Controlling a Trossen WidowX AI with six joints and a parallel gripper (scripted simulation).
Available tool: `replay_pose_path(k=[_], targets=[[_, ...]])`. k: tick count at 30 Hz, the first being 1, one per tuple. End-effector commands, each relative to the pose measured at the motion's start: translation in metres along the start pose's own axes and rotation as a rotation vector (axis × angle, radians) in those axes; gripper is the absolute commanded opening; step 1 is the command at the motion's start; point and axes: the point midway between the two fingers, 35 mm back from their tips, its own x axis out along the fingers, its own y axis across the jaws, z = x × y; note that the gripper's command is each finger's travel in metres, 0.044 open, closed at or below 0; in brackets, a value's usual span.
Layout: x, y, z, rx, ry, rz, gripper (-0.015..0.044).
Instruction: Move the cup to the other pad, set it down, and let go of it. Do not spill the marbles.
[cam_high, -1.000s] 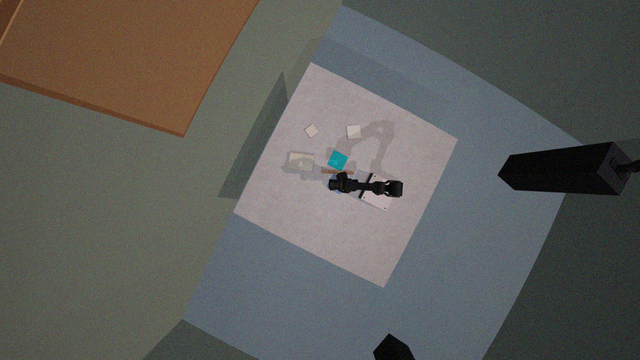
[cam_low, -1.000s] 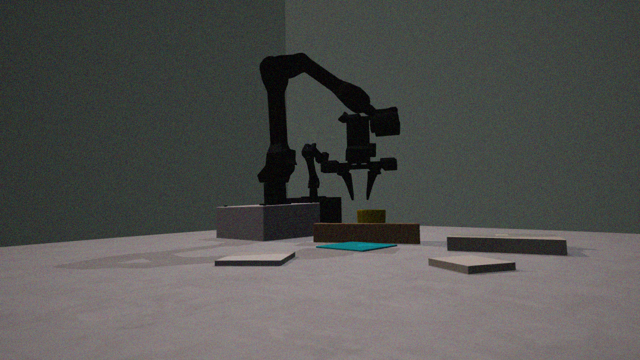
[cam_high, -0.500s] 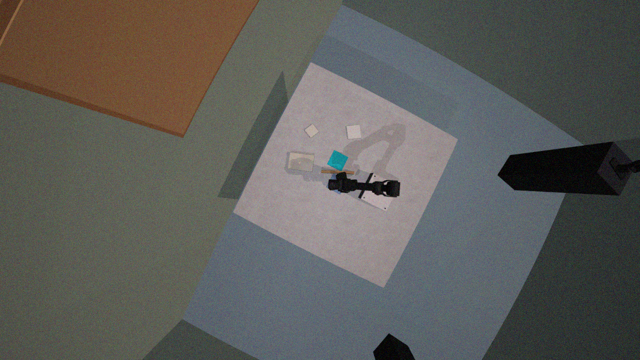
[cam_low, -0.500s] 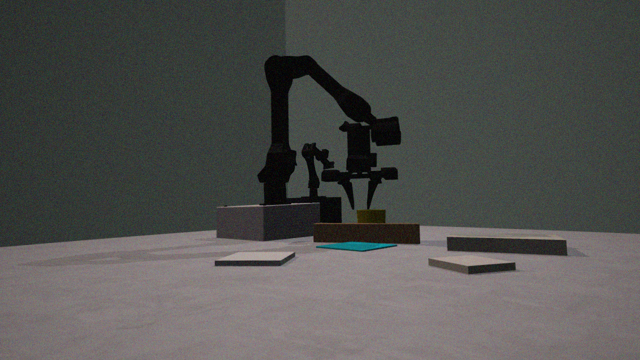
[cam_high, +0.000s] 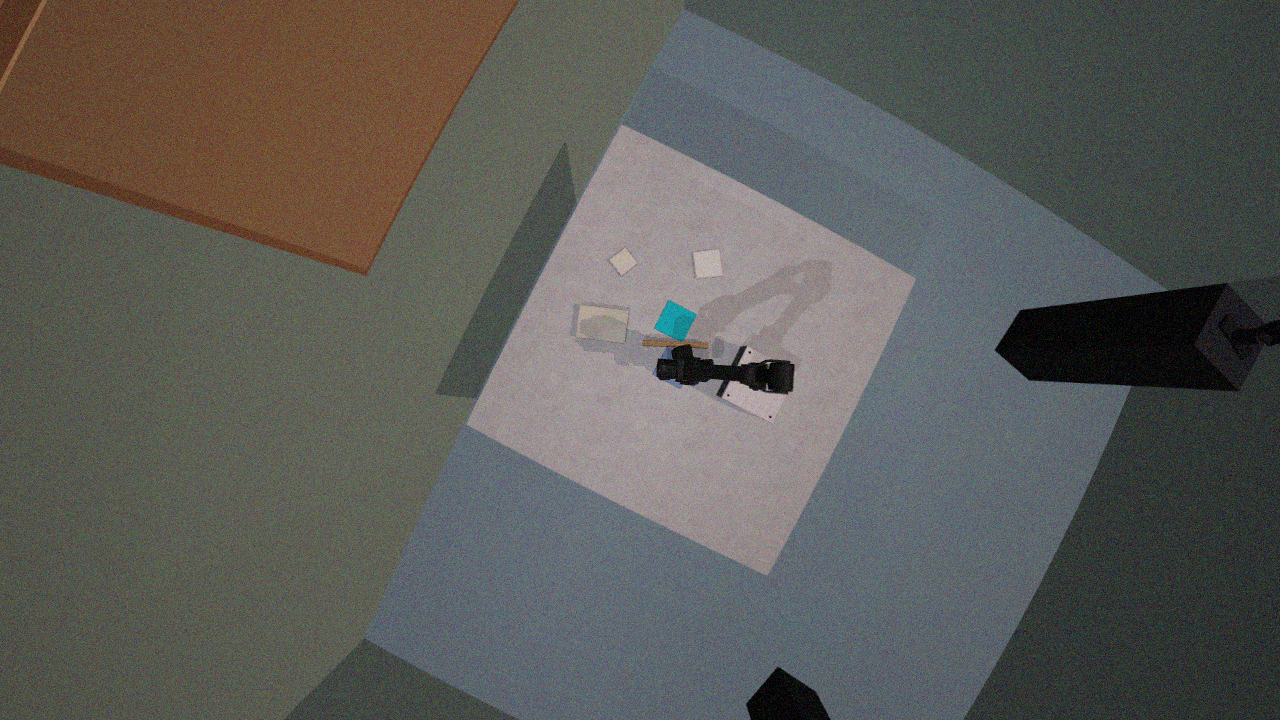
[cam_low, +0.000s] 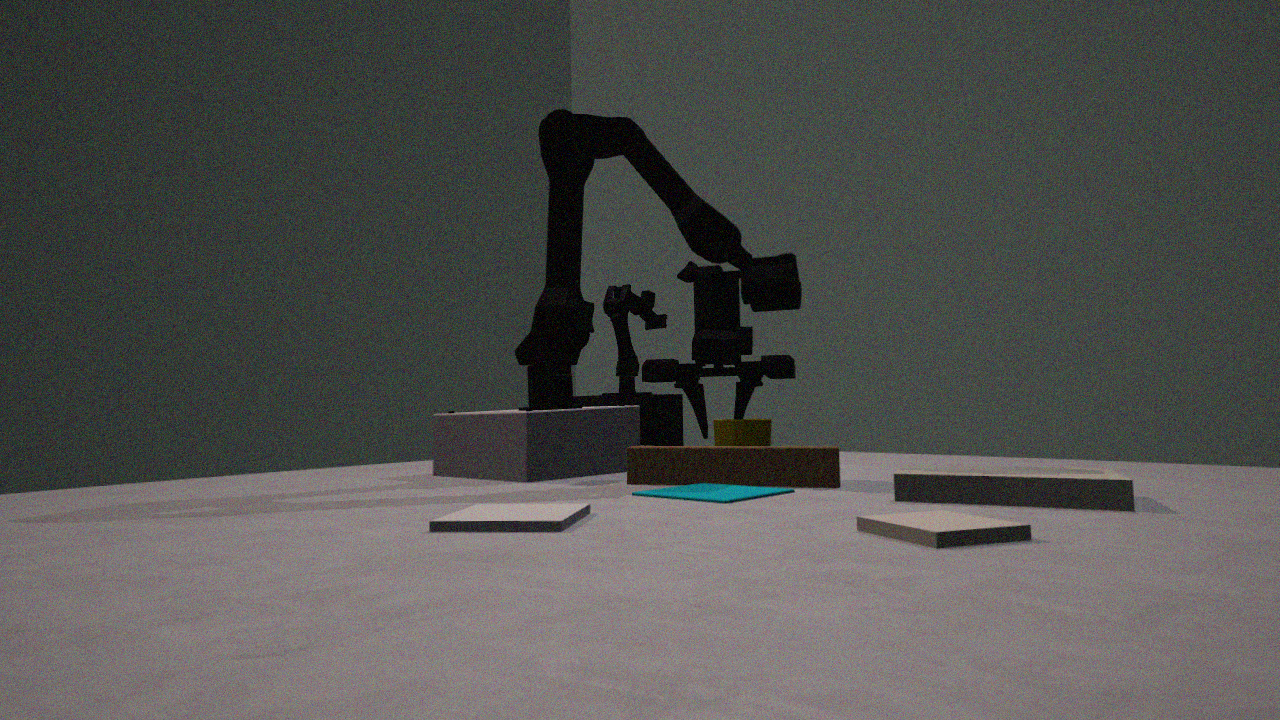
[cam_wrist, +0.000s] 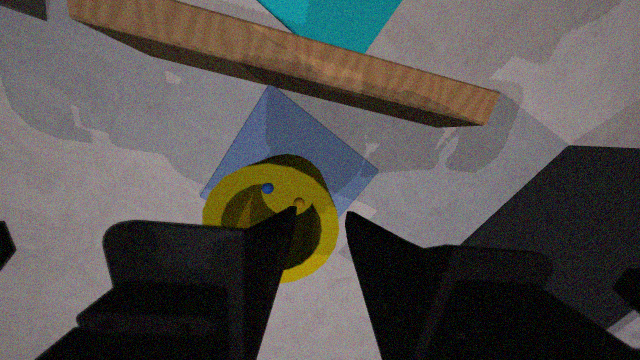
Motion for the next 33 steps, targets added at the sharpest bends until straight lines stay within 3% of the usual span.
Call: replay_pose_path(k=[1,10,33], targets=[[0.0074,-0.0017,0.0005,0.004,-0.004,-0.005,0.0167],[0.0144,-0.0030,0.0004,0.004,-0.004,-0.005,0.0167],[0.0126,-0.0027,-0.0004,0.001,0.000,-0.004,0.0013]])
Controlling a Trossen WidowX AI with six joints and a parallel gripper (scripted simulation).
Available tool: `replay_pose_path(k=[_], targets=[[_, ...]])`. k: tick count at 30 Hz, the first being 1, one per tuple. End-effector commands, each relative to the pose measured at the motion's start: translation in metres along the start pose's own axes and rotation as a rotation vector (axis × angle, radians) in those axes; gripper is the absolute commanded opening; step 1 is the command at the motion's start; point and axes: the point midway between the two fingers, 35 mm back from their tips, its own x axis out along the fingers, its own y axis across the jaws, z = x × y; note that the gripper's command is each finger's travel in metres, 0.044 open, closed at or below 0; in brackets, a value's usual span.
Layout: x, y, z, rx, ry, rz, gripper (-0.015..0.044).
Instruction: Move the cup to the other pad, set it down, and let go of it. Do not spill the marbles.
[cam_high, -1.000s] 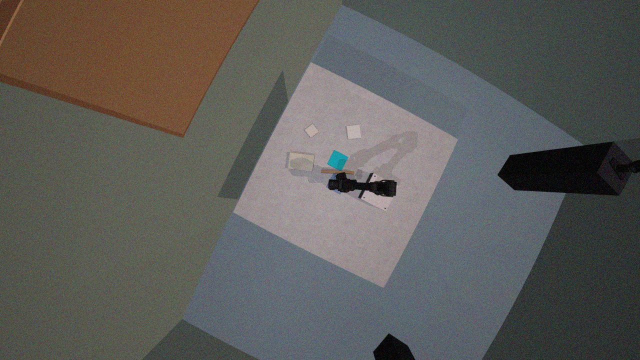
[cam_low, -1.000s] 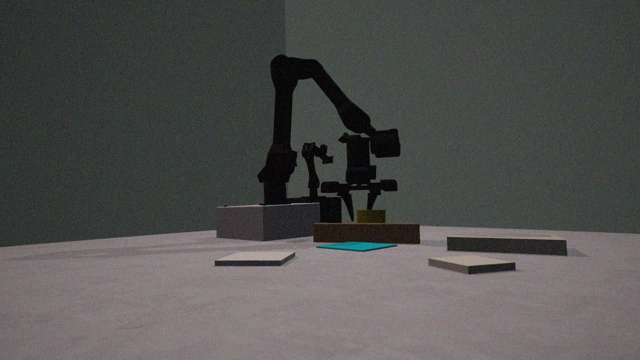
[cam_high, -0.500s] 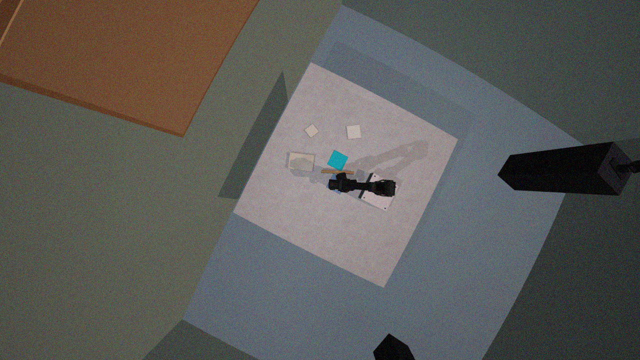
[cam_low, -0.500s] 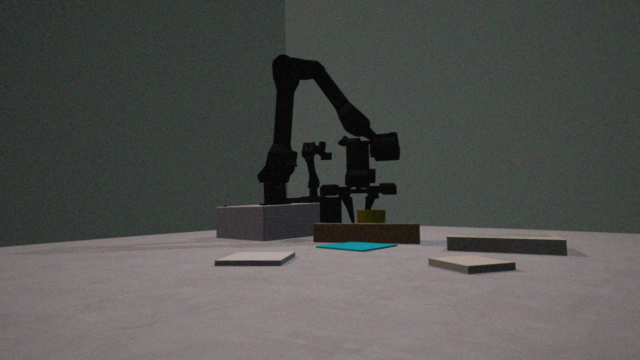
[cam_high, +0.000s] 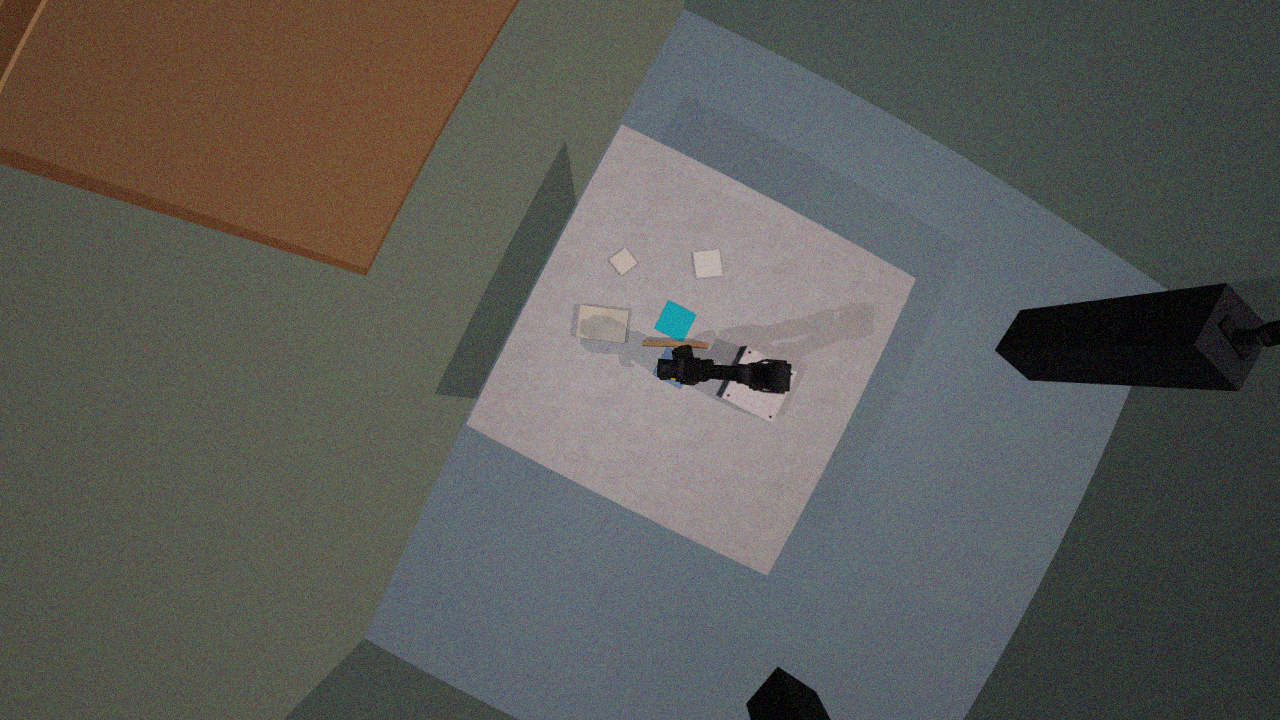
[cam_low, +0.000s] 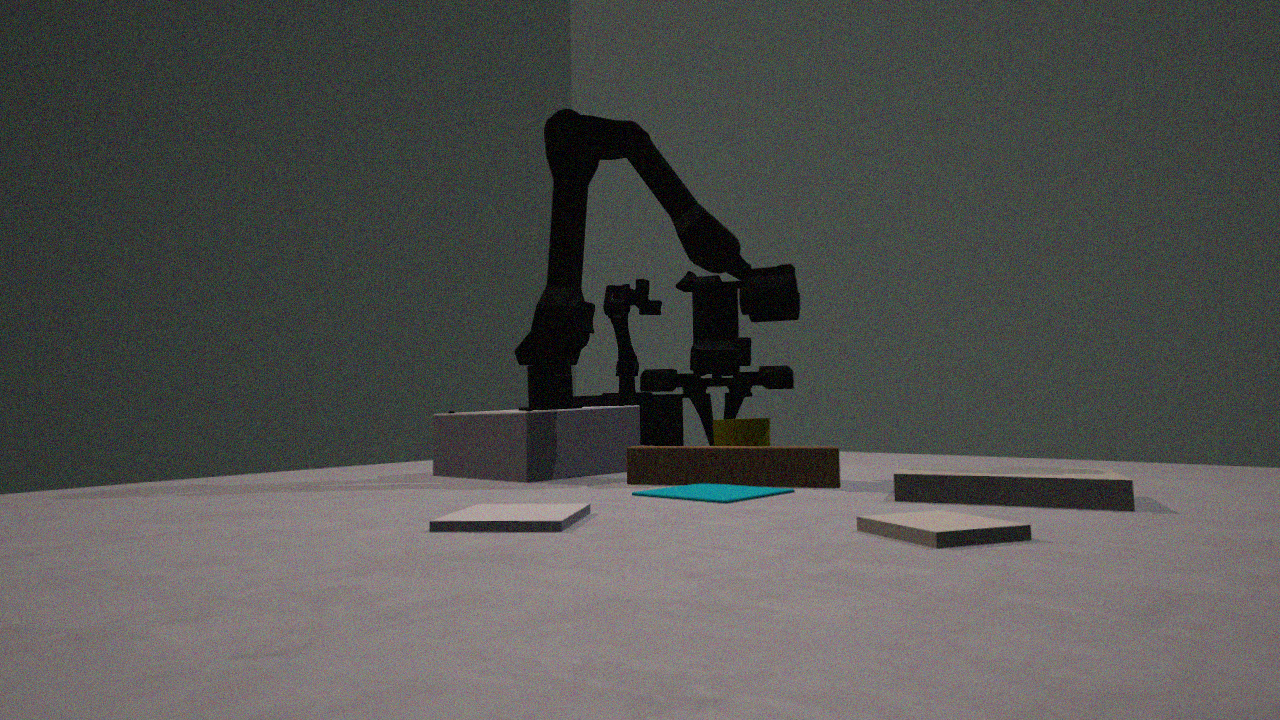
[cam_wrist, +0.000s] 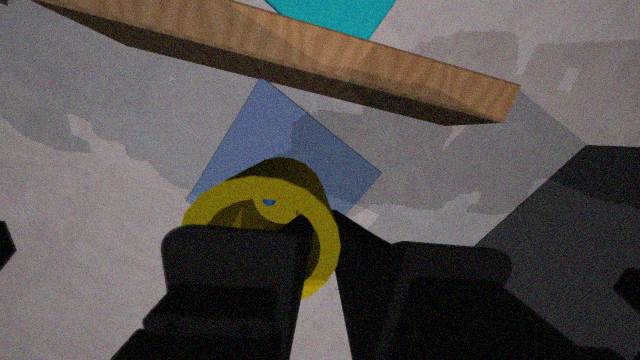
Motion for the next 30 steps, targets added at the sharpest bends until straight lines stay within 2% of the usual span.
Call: replay_pose_path(k=[1,6,21,30], targets=[[0.000,0.000,0.000,0.000,0.000,0.001,0.0000],[-0.010,0.002,0.000,0.000,-0.001,0.001,0.0000],[-0.067,0.001,-0.001,0.003,-0.004,0.000,0.0000],[-0.066,0.001,-0.002,-0.002,0.001,-0.003,0.0000]])
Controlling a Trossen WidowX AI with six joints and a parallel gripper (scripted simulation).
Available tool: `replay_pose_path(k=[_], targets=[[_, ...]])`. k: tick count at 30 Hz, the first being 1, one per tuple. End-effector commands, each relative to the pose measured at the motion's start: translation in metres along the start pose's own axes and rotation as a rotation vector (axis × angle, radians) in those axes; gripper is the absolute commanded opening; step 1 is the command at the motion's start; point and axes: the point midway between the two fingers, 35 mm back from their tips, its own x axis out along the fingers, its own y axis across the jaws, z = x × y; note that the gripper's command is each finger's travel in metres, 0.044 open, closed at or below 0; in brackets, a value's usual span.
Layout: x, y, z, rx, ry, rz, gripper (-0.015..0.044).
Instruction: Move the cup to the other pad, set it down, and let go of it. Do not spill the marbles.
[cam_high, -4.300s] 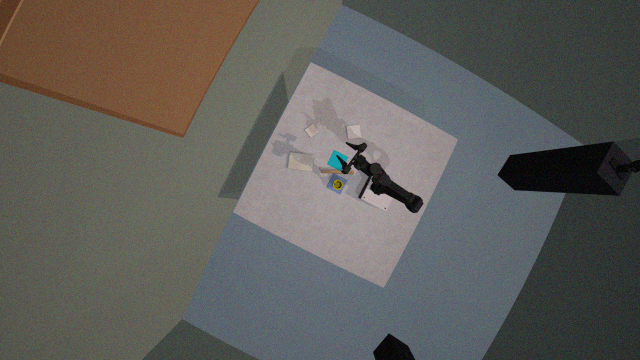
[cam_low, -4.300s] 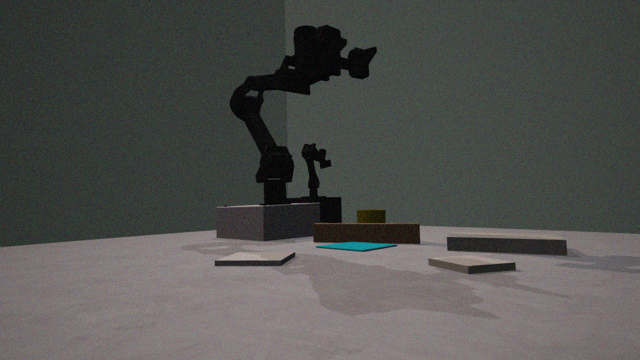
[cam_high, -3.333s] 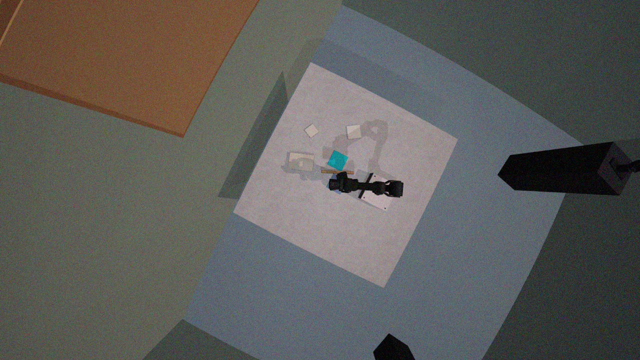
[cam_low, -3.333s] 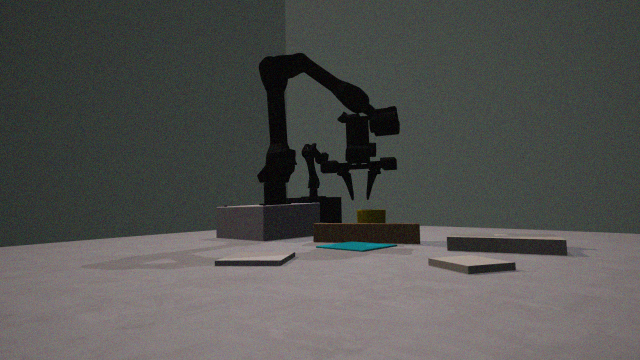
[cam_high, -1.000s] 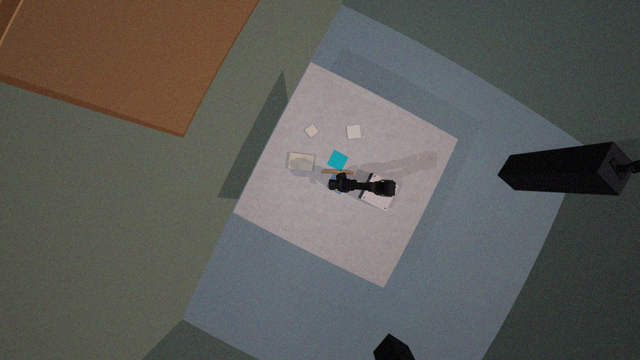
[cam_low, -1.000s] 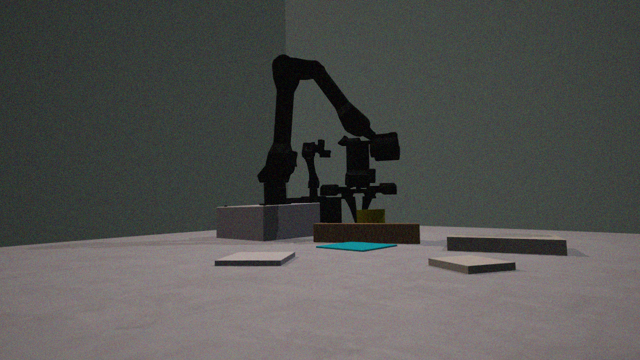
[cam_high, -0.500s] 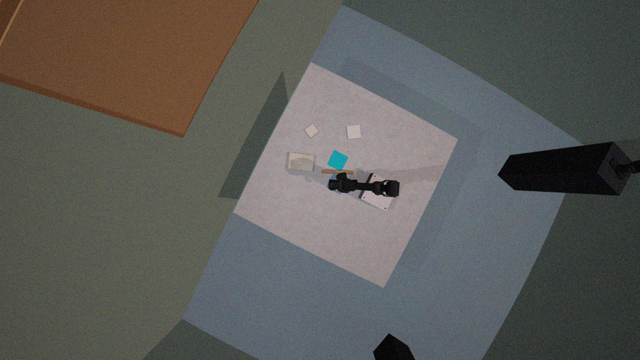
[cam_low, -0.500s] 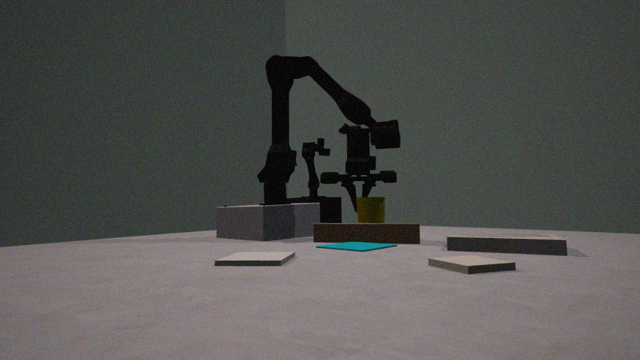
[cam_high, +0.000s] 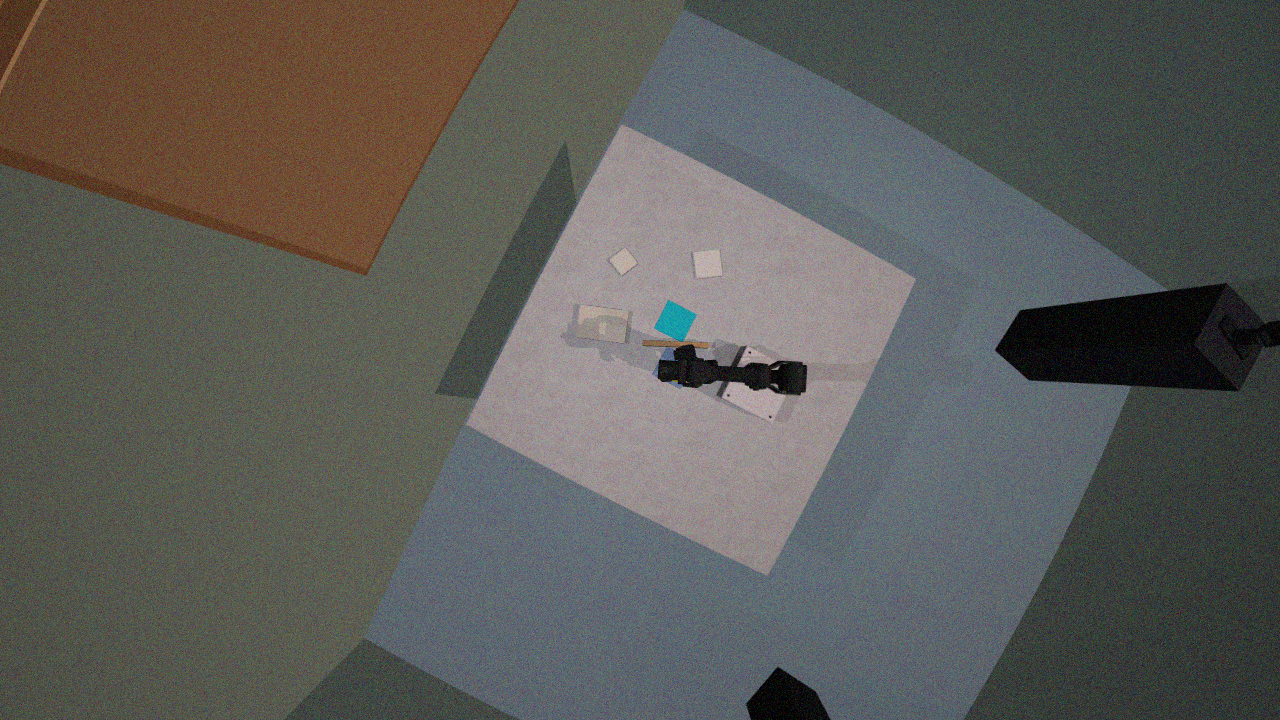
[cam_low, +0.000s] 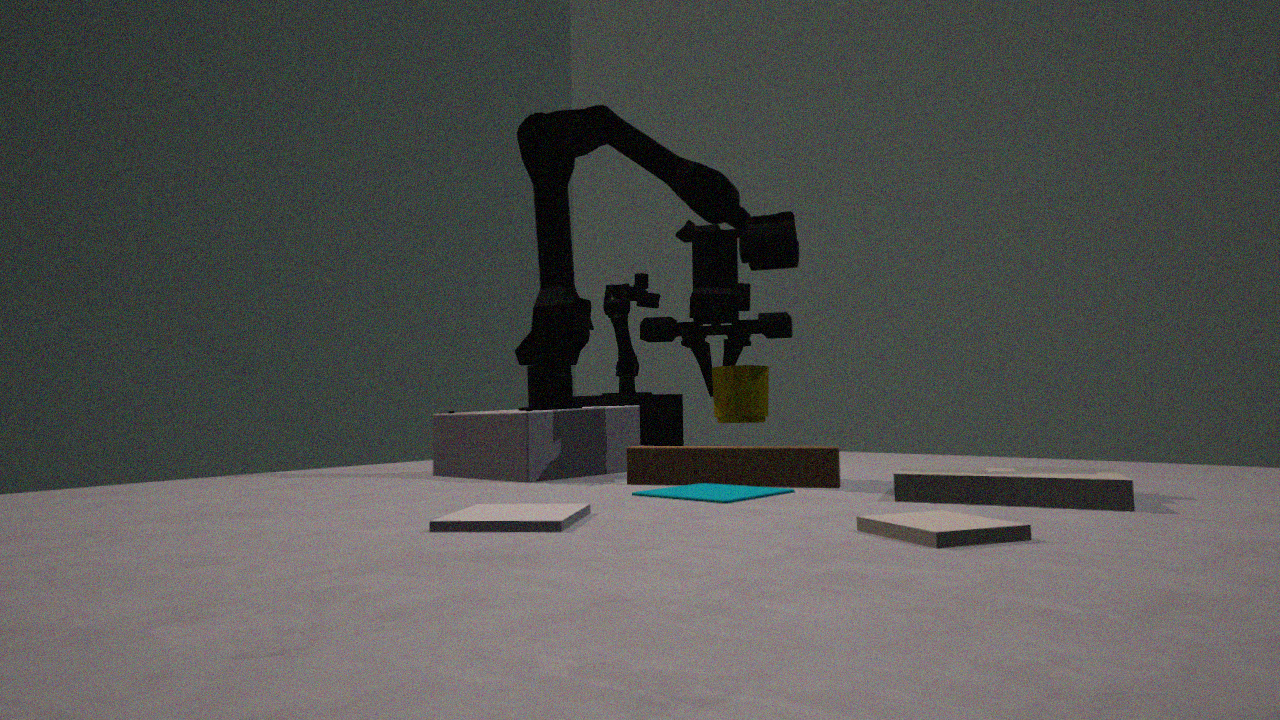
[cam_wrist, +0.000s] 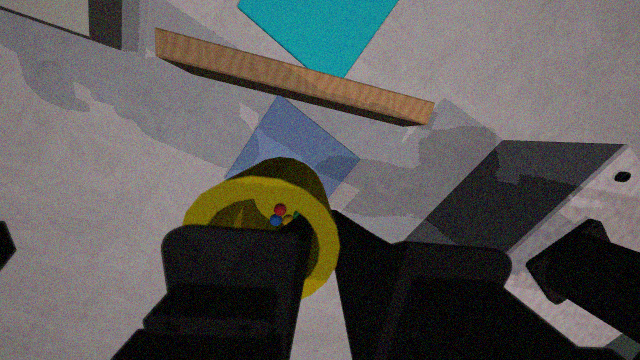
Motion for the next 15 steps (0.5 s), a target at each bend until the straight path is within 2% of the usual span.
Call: replay_pose_path(k=[1,15], targets=[[0.0005,0.0000,0.0001,0.000,0.000,0.000,0.0000],[0.0003,-0.0001,0.0029,0.000,-0.001,0.000,0.0000]])
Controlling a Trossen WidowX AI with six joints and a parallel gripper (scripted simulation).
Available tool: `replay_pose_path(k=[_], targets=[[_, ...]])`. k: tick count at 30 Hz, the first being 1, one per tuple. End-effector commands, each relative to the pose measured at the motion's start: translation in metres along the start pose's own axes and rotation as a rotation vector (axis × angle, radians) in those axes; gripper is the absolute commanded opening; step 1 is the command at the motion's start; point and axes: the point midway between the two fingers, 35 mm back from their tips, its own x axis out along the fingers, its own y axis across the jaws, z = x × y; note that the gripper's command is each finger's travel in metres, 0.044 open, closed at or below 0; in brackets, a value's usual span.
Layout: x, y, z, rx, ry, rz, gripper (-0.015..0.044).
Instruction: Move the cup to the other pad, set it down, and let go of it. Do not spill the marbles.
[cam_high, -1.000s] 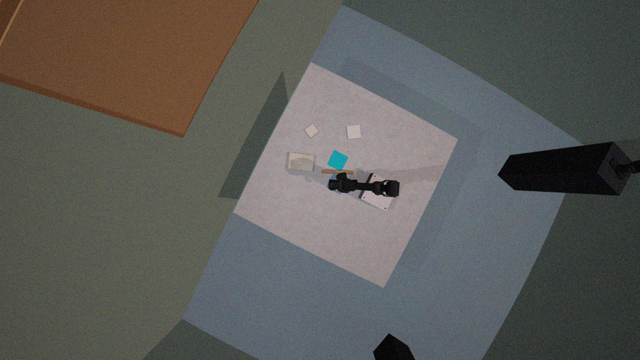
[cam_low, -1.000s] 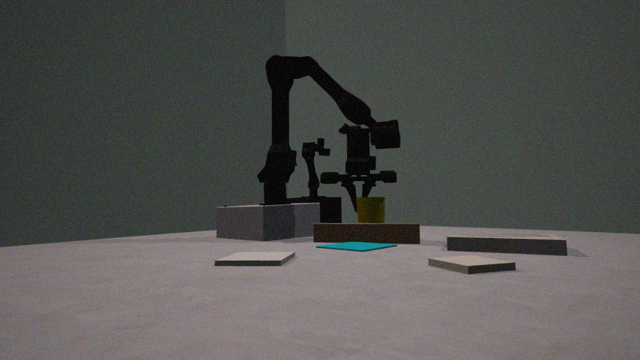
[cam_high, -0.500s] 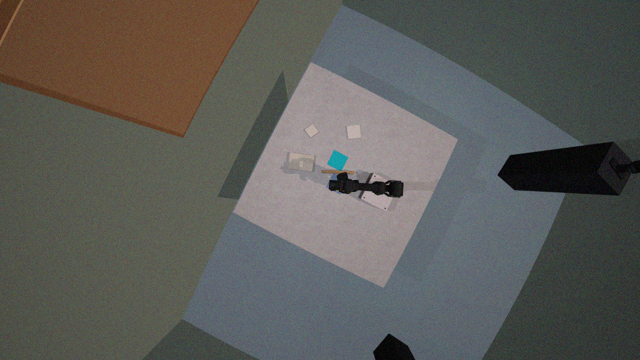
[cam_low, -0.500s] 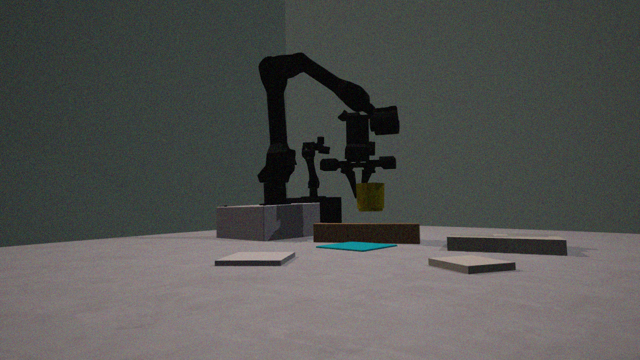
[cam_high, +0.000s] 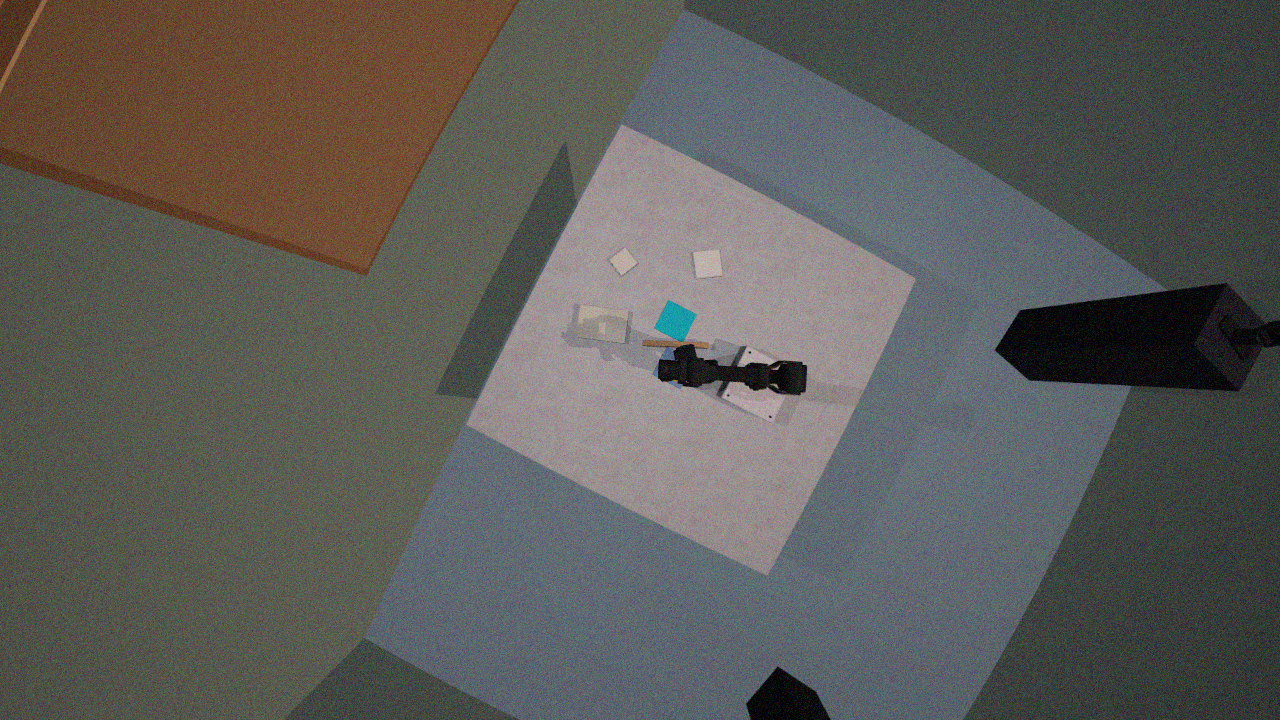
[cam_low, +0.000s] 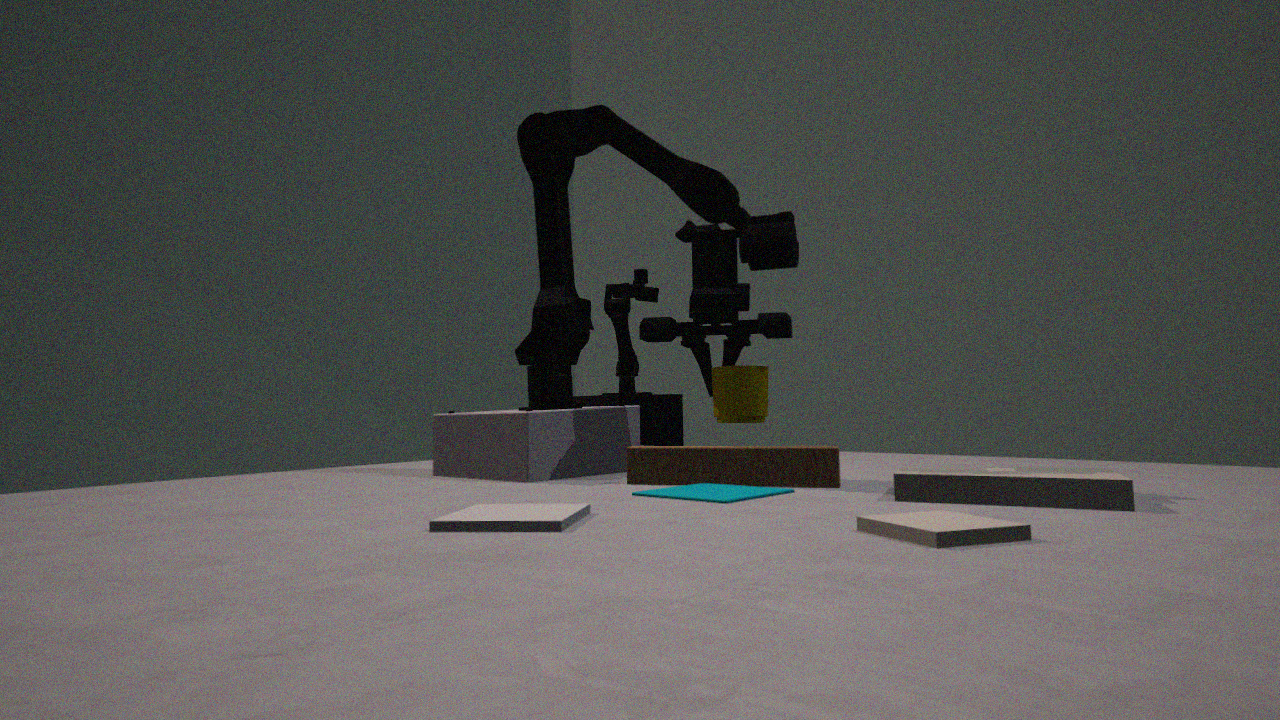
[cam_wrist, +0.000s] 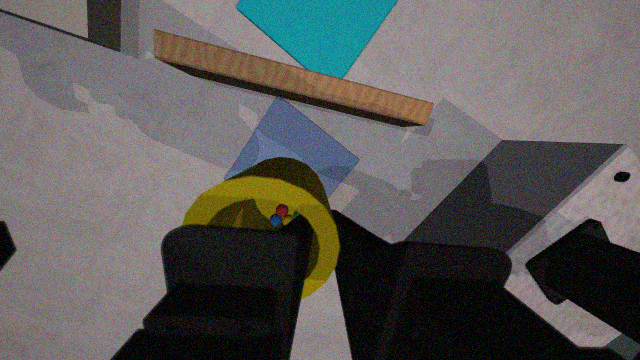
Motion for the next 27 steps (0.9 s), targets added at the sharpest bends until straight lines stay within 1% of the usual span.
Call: replay_pose_path(k=[1,27], targets=[[0.000,0.000,0.003,-0.003,-0.001,0.001,0.0000],[-0.002,-0.003,0.050,0.001,-0.009,0.003,0.0000]])
